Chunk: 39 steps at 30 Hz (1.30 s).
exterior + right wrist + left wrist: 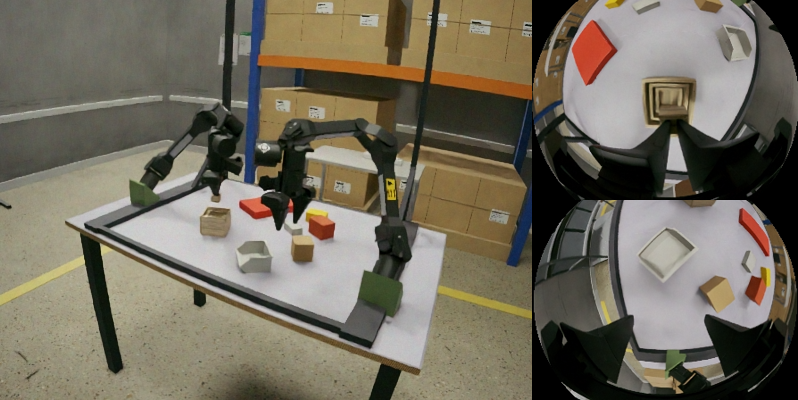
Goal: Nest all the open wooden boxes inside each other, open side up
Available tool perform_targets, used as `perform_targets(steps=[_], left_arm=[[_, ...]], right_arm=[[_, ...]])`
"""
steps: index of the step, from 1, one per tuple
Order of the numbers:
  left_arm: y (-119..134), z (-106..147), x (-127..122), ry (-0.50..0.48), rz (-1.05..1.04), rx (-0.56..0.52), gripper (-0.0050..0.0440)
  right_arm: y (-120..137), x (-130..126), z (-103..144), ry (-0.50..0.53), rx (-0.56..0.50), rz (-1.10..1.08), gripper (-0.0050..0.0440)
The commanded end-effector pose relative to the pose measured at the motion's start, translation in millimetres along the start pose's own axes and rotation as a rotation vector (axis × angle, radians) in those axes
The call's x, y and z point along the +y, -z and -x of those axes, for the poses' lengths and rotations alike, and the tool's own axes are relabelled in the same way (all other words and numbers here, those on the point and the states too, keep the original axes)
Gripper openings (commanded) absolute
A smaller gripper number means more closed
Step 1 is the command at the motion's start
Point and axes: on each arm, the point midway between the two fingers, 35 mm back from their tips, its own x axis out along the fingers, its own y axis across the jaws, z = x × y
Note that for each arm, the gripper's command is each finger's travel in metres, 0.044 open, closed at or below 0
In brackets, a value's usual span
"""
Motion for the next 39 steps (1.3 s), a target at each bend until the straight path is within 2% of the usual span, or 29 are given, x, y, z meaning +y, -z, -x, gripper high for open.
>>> perform_targets(steps=[1, 5, 9, 10, 12, 17, 21, 27, 29, 32, 36, 39], left_arm=[[-8.5, 1.3, -12.9, -0.160, 0.012, -0.018, 0.0400], [-18.9, -0.3, -22.8, -0.322, 0.055, -0.070, 0.0400], [-31.1, 1.5, -35.8, -0.463, 0.101, -0.172, 0.0400], [-34.3, 2.5, -39.7, -0.493, 0.113, -0.205, 0.0400], [-34.3, 2.5, -39.7, -0.493, 0.113, -0.205, 0.0400], [-50.0, 9.8, -63.4, -0.605, 0.175, -0.407, 0.0400], [-60.8, 18.4, -87.5, -0.640, 0.229, -0.604, 0.0400], [-70.0, 35.1, -131.0, -0.580, 0.318, -0.929, 0.0400], [-70.0, 35.1, -131.0, -0.580, 0.318, -0.929, 0.0400], [-70.2, 44.7, -154.8, -0.497, 0.369, -1.091, 0.0400], [-65.2, 58.7, -186.6, -0.332, 0.442, -1.292, 0.0400], [-60.7, 65.7, -201.3, -0.234, 0.480, -1.378, 0.0400]], right_arm=[[-2.1, 2.9, 2.0, 0.006, -0.001, 0.013, 0.0092], [-2.1, 2.9, 2.0, 0.006, -0.001, 0.013, 0.0092], [-2.1, 2.9, 2.0, 0.006, -0.001, 0.013, 0.0092], [-2.1, 2.9, 2.0, 0.006, -0.001, 0.013, 0.0092], [-2.1, 2.9, 2.0, 0.006, -0.001, 0.013, 0.0092], [-2.1, 2.9, 2.0, 0.006, -0.001, 0.013, 0.0092], [-2.1, 2.9, 2.0, 0.006, -0.001, 0.013, 0.0092], [-2.1, 2.9, 2.0, 0.006, -0.001, 0.013, 0.0092], [-2.1, 2.9, 2.0, 0.006, -0.001, 0.013, 0.0092], [-2.1, 2.9, 2.0, 0.006, -0.001, 0.013, 0.0092], [-2.1, 2.9, 2.0, 0.006, -0.001, 0.013, 0.0092], [-2.1, 2.9, 2.0, 0.006, -0.001, 0.013, 0.0092]])
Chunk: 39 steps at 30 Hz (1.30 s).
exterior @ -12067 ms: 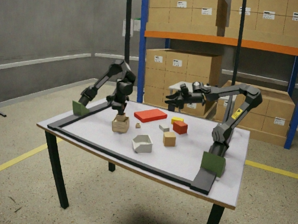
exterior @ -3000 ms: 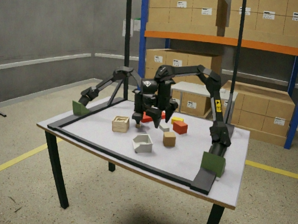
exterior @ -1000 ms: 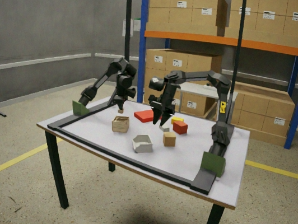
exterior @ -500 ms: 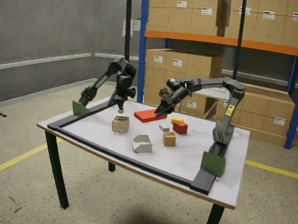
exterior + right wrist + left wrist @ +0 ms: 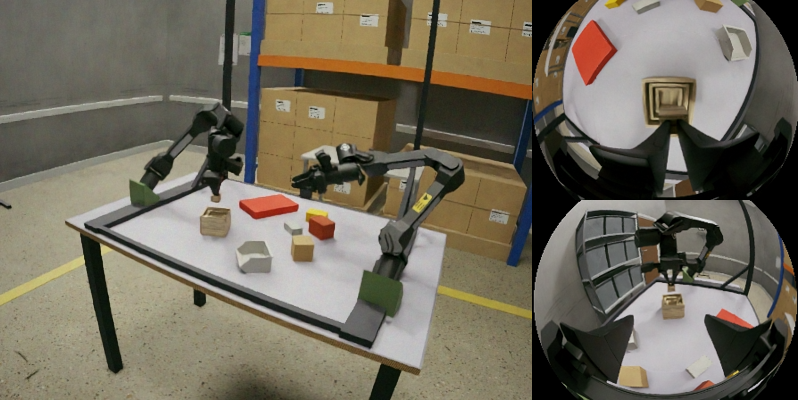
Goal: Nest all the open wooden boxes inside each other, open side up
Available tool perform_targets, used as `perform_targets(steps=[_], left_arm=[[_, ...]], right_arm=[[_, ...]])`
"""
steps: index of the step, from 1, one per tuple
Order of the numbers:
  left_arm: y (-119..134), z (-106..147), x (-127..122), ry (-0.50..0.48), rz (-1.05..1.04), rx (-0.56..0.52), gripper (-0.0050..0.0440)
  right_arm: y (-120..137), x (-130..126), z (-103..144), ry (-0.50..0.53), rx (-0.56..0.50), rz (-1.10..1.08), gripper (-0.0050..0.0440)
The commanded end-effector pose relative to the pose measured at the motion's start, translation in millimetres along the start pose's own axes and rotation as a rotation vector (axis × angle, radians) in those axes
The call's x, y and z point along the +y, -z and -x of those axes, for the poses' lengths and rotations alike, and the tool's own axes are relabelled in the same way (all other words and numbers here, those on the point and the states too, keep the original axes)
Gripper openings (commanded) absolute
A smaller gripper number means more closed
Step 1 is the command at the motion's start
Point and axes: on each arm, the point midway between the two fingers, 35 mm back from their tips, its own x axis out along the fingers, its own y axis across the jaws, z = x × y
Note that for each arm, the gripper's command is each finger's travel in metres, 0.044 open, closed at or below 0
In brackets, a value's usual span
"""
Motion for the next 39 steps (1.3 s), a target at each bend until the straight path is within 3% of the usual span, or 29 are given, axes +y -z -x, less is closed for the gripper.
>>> perform_targets(steps=[1, 14, 39], left_arm=[[-6.5, 17.1, -13.9, 0.068, 0.112, -0.102, 0.0400], [-8.1, 16.6, -16.0, 0.071, 0.113, -0.103, 0.0400], [-8.1, 16.6, -16.0, 0.071, 0.113, -0.103, 0.0400]], right_arm=[[-2.2, 2.9, 2.1, 0.006, -0.002, 0.013, 0.0092], [-2.5, 3.6, 3.0, 0.008, -0.002, -0.018, 0.0092], [-2.6, 3.6, 3.0, 0.007, -0.006, -0.799, 0.0092]])
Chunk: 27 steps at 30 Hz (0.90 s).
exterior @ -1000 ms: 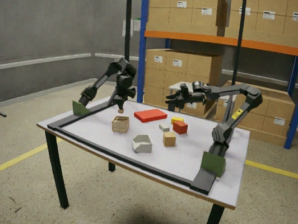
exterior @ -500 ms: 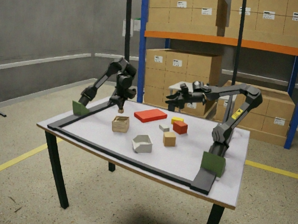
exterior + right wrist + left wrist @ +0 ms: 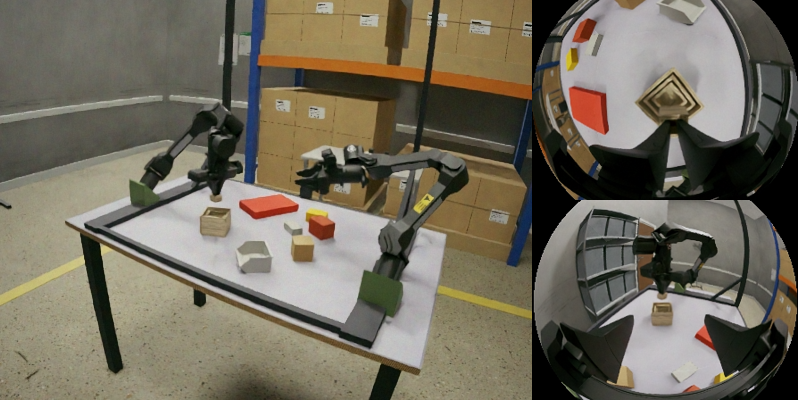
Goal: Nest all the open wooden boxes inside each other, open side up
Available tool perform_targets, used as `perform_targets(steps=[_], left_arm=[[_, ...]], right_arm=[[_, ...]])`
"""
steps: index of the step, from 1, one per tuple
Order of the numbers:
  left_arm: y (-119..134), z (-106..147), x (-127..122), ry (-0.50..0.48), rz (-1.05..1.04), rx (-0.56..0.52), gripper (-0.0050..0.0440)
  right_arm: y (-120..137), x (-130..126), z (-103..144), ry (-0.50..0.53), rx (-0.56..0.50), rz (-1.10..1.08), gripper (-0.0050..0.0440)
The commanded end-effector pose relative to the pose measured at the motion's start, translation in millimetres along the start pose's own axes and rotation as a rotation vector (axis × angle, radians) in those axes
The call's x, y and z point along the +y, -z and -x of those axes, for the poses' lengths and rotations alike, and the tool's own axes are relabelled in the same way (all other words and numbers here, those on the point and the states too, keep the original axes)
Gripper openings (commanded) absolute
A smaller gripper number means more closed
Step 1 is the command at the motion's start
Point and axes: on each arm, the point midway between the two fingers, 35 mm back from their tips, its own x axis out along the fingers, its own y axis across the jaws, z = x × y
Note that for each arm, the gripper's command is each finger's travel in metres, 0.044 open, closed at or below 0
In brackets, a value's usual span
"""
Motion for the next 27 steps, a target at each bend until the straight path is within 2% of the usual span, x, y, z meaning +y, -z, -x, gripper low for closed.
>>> perform_targets(steps=[1, 27], left_arm=[[-2.1, 2.3, -2.4, 0.011, 0.008, -0.006, 0.0400], [-2.1, 2.3, -2.4, 0.011, 0.008, -0.006, 0.0400]], right_arm=[[-1.0, 4.0, 3.1, 0.007, -0.013, -0.083, 0.0092], [-1.0, 3.2, 2.3, 0.001, -0.013, -0.886, 0.0092]])
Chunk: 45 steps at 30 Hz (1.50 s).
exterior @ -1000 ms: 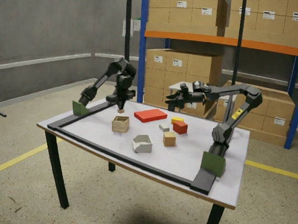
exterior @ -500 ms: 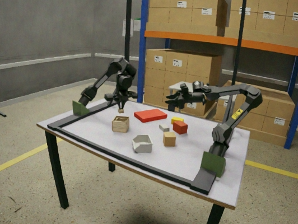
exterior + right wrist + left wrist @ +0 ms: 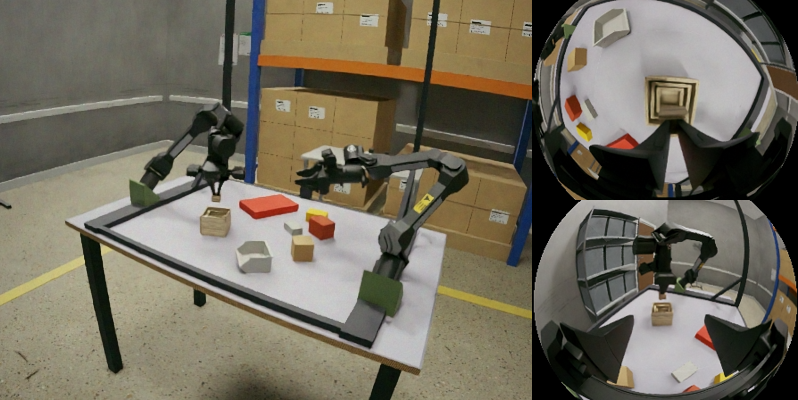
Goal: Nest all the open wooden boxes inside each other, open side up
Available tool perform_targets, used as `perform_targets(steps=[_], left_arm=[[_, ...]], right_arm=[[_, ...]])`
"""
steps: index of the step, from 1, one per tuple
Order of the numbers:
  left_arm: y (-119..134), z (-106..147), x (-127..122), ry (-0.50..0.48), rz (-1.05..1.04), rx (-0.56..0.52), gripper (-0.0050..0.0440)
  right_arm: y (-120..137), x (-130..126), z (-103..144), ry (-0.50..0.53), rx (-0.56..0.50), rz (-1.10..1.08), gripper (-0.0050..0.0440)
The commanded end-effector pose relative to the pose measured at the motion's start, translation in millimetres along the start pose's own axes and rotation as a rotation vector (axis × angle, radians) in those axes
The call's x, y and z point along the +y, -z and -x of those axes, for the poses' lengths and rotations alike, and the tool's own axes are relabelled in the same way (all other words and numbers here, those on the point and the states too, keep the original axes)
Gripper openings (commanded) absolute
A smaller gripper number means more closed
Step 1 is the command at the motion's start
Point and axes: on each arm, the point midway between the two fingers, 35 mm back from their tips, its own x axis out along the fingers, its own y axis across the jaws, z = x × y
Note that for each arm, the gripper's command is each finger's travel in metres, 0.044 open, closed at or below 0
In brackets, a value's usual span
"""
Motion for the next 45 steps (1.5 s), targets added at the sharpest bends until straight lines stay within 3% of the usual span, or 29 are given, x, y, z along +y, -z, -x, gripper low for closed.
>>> perform_targets(steps=[1, 45], left_arm=[[-2.1, 2.3, -2.4, 0.011, 0.008, -0.007, 0.0400], [-2.1, 2.3, -2.4, 0.011, 0.008, -0.007, 0.0400]], right_arm=[[1.5, 3.0, 2.2, -0.004, -0.012, -0.116, 0.0092], [1.5, 3.0, 2.2, -0.011, -0.008, -1.440, 0.0092]])
